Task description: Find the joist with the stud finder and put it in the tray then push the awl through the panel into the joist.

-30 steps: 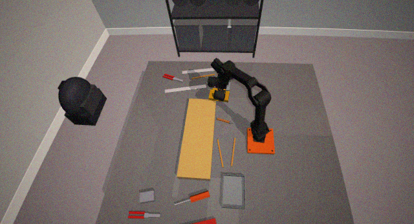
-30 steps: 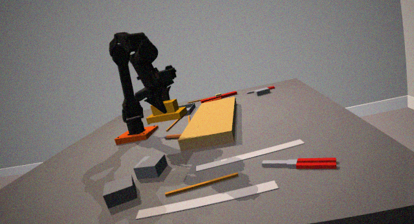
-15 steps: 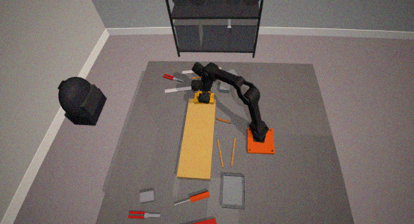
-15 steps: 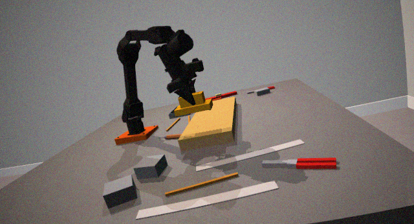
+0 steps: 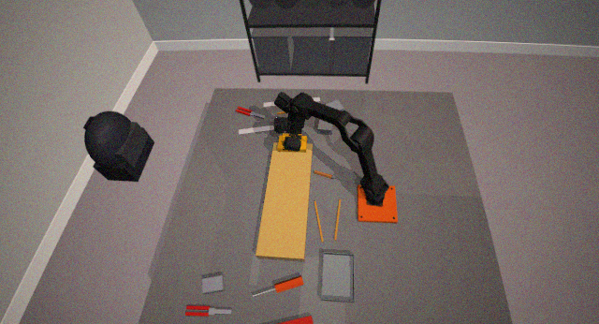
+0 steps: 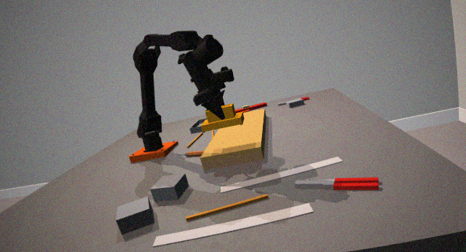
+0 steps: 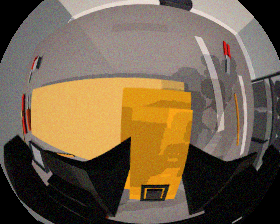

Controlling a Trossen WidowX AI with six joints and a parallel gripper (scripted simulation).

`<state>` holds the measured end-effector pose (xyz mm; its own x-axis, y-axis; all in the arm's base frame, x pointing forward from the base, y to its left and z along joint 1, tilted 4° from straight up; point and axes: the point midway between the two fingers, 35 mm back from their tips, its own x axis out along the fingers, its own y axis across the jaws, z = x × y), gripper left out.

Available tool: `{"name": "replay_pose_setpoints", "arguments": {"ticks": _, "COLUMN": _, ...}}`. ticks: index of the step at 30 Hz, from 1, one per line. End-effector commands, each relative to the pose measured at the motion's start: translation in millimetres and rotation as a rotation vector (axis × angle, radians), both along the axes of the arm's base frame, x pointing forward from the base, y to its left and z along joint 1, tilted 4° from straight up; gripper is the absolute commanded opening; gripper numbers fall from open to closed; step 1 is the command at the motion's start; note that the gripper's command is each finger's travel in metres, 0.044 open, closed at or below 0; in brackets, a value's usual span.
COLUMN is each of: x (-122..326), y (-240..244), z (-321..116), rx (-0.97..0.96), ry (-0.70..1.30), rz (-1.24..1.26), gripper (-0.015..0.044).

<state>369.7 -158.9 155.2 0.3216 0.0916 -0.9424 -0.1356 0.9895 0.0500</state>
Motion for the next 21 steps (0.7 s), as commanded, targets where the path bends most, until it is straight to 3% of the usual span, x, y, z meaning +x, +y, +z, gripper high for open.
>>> {"name": "replay_pose_setpoints", "arguments": {"ticks": 1, "x": 1.7, "y": -0.5, "z": -5.4, "rx": -0.003, "ry": -0.004, "rz": -0.005, "gripper": 0.0}}
{"name": "replay_pose_setpoints", "arguments": {"ticks": 21, "x": 3.5, "y": 1.0, "z": -33.3, "rx": -0.002, "ry": -0.004, "rz": -0.005, "gripper": 0.0}}
